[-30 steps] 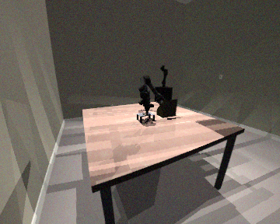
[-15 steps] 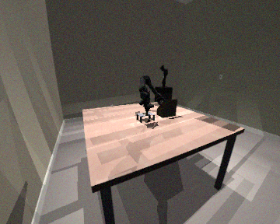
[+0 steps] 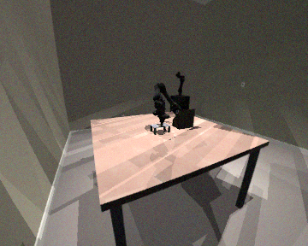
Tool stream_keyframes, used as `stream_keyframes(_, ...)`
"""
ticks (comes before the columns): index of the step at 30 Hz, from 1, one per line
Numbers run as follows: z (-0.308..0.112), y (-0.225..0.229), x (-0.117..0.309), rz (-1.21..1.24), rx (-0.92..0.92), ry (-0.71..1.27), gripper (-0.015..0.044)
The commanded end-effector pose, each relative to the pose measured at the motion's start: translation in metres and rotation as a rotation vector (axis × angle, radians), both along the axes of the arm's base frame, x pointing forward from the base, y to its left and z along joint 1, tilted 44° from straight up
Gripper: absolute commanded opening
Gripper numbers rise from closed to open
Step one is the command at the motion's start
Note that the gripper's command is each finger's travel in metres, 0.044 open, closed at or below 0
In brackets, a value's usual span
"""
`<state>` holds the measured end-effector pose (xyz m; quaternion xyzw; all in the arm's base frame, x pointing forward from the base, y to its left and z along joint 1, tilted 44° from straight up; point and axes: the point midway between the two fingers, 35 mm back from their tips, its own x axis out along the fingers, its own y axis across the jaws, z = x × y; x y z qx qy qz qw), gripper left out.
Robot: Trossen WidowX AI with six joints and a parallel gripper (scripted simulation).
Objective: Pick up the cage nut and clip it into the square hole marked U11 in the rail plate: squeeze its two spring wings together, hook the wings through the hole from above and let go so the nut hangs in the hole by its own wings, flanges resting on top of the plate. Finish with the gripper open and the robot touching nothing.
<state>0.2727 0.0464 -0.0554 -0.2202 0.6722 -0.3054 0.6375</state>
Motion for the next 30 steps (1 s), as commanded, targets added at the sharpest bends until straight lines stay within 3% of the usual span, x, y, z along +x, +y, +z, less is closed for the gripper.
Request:
stream_keyframes(1, -0.0005, 0.0006, 0.001, 0.001, -0.001, -0.005, 0.0032)
stream_keyframes(30, -0.0011, -0.0003, 0.0009, 0.001, 0.033, -0.008, 0.0032)
